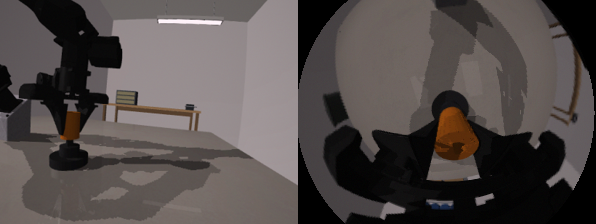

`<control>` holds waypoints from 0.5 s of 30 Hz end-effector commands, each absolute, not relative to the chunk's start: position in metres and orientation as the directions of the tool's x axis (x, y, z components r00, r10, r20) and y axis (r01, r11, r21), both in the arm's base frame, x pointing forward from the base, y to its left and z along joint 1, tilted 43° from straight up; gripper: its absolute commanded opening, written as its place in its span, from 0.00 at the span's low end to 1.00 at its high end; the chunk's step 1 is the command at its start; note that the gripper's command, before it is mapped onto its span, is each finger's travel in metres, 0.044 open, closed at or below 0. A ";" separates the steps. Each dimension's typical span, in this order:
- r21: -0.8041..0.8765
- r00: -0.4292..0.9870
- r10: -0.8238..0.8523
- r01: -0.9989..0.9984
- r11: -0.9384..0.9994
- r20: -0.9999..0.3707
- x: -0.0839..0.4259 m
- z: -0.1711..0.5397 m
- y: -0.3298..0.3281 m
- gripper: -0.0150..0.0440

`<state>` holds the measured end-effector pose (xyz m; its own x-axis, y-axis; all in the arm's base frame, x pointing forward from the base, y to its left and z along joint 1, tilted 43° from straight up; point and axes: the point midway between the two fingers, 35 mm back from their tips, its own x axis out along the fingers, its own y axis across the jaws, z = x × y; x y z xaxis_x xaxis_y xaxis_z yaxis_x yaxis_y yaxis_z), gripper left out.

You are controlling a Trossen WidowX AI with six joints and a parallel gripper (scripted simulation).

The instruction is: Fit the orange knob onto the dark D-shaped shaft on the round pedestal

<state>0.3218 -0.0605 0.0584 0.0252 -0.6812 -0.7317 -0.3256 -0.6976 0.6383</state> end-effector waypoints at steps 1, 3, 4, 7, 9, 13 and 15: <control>0.640 0.025 -0.682 -0.322 -0.698 -0.731 0.322 0.058 -0.061 0.25; 0.640 0.025 -0.682 -0.322 -0.698 -0.731 0.322 0.059 -0.059 0.25; 0.640 0.025 -0.682 -0.322 -0.698 -0.731 0.322 0.060 -0.058 0.25; 0.642 0.025 -0.682 -0.313 -0.700 -0.731 0.322 0.062 -0.058 0.25; 0.650 0.025 -0.682 -0.277 -0.707 -0.731 0.322 0.062 -0.058 0.25; 0.672 0.025 -0.682 -0.146 -0.726 -0.731 0.323 0.061 -0.058 0.25; 0.675 0.025 -0.682 -0.118 -0.728 -0.731 0.322 0.060 -0.059 0.25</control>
<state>0.3226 -0.0584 0.0612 0.0256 -0.6818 -0.7311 -0.1744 -0.7232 0.6683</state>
